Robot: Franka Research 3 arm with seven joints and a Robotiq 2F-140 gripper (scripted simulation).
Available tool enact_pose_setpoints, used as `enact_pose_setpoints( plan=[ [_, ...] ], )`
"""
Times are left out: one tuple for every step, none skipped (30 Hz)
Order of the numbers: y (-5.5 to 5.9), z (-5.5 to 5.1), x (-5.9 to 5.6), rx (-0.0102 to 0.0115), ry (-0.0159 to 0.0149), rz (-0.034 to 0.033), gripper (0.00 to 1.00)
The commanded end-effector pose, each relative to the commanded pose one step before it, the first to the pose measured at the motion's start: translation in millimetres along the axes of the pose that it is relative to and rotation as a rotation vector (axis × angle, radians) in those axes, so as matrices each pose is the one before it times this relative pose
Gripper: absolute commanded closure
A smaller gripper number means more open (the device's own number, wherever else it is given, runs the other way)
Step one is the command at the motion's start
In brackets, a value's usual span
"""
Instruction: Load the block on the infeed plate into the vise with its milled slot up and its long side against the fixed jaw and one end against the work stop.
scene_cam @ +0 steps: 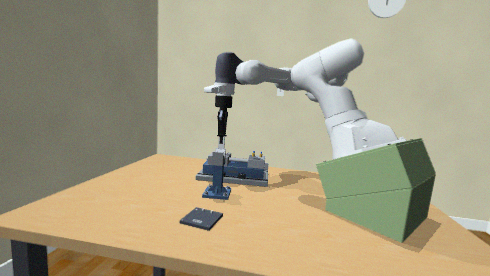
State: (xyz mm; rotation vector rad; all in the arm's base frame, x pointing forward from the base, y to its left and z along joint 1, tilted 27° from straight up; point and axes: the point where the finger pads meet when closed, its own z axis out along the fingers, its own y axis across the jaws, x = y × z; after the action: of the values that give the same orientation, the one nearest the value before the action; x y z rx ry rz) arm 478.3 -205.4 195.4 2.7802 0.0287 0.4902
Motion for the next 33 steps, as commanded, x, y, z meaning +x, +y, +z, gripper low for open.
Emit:
enact_pose_setpoints(
  plan=[
    [0.91,0.79,-0.50,0.00101,-0.00127,0.00098,1.00],
    [1.30,0.00,0.00,0.00000,0.00000,0.00000,1.00],
    [1.47,0.00,0.00,0.00000,0.00000,0.00000,1.00],
    [1.63,0.00,0.00,0.00000,0.00000,0.00000,1.00],
    [1.76,0.00,0.00,0.00000,0.00000,0.00000,1.00],
    [1.86,0.00,0.00,0.00000,0.00000,0.00000,1.00],
    [1.93,0.00,-0.01,0.00000,0.00000,0.00000,1.00],
    [1.97,0.00,0.01,0.00000,0.00000,0.00000,1.00],
    [1.97,0.00,0.00,0.00000,0.00000,0.00000,1.00],
    [1.94,0.00,0.00,0.00000,0.00000,0.00000,1.00],
    [1.87,0.00,0.00,0.00000,0.00000,0.00000,1.00],
    [0.00,0.00,0.00,0.00000,0.00000,0.00000,1.00],
    [0.00,0.00,0.00,0.00000,0.00000,0.00000,1.00],
    [1.77,0.00,0.00,0.00000,0.00000,0.00000,1.00],
    [1.65,0.00,0.00,0.00000,0.00000,0.00000,1.00],
    [1.49,0.00,0.00,0.00000,0.00000,0.00000,1.00],
    [1.31,0.00,0.00,0.00000,0.00000,0.00000,1.00],
    [1.12,0.00,0.00,0.00000,0.00000,0.00000,1.00],
    [0.92,0.00,0.00,0.00000,0.00000,0.00000,1.00],
    [0.72,0.00,0.00,0.00000,0.00000,0.00000,1.00],
    [0.52,0.00,0.00,0.00000,0.00000,0.00000,1.00],
    [0.34,0.00,0.00,0.00000,0.00000,0.00000,1.00],
    [0.19,0.00,0.00,0.00000,0.00000,0.00000,1.00],
    [0.07,0.00,0.00,0.00000,0.00000,0.00000,1.00],
    [0.01,0.00,0.00,0.00000,0.00000,0.00000,1.00],
    [0.00,-0.01,0.00,0.00000,0.00000,0.00000,1.00],
    [0.00,-0.04,0.00,0.00000,0.00000,0.00000,1.00],
    [0.00,-0.10,0.00,0.00000,0.00000,0.00000,1.00],
    [0.00,0.00,0.00,0.00000,0.00000,0.00000,1.00],
    [0.00,0.00,0.00,0.00000,0.00000,0.00000,1.00],
    [0.00,-0.19,0.00,0.00000,0.00000,0.00000,1.00],
    [0.00,-0.31,0.00,0.00000,0.00000,0.00000,1.00],
    [0.00,-0.43,0.00,0.00000,0.00000,0.00000,1.00]
  ],
)
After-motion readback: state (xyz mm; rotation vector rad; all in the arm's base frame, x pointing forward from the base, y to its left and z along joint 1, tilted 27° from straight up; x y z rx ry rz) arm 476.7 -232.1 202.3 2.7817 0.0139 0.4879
